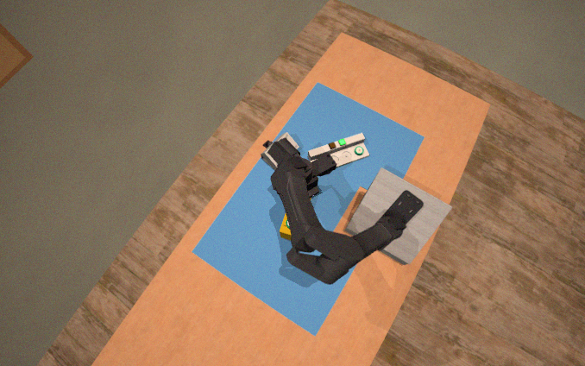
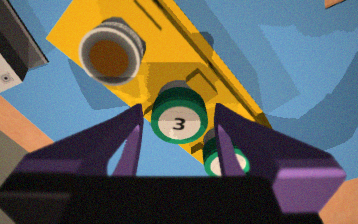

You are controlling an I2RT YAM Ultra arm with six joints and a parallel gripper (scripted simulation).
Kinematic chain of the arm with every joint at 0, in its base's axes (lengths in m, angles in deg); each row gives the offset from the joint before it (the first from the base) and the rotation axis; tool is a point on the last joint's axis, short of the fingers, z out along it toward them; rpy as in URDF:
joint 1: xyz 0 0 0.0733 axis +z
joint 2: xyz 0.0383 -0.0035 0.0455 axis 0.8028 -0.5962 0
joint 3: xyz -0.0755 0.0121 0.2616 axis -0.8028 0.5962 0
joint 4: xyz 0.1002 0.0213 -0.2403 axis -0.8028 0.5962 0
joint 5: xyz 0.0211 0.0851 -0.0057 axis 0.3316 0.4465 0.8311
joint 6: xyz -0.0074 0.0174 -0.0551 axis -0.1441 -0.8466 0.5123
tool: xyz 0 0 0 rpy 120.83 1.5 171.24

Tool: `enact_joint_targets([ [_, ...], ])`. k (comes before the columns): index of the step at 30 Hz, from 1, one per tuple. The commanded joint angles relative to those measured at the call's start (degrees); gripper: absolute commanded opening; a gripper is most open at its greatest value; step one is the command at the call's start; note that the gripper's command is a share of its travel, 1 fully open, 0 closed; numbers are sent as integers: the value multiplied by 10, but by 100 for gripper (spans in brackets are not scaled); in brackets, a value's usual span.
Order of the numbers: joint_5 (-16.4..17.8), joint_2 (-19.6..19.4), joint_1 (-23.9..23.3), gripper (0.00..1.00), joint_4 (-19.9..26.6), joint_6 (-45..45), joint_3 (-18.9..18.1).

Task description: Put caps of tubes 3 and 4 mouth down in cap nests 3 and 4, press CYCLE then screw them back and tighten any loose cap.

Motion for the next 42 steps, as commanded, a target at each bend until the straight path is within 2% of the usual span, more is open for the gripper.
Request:
enact_joint_targets([
  [1, -2, 3, -7, 49, 0, -4, -1],
  [2, -2, 3, -6, 49, 0, -4, -1],
  [3, -2, 3, -7, 49, 1, 44, -2],
  [5, -2, 3, -7, 49, 1, 44, -2],
  [9, -2, 3, -7, 49, 1, 236, -2],
  [10, -2, 3, -7, 49, 1, 235, -2],
  [14, -2, 3, -7, 49, 1, 377, -2],
  [17, -2, 3, -7, 49, 1, 426, -2],
  [19, -2, 3, -7, 49, 1, 514, -2],
  [22, -2, 3, -7, 49, 1, 522, -2],
  [25, -2, 3, -7, 49, 1, 659, -2],
  [26, -2, 3, -7, 49, 1, 665, -2],
  [27, -2, 3, -7, 49, 1, 713, -2],
  [28, -2, 3, -7, 49, 1, 713, -1],
  [32, -2, 3, -7, 49, 1, 856, -1],
  [35, -2, 3, -7, 49, 1, 904, -1],
  [37, -2, 3, -7, 49, 1, 992, -1],
  [39, -2, 3, -7, 49, 1, 992, -1],
  [41, -2, 3, -7, 49, 1, 1094, -1],
  [42, -2, 4, -7, 49, 1, 1095, -1],
])
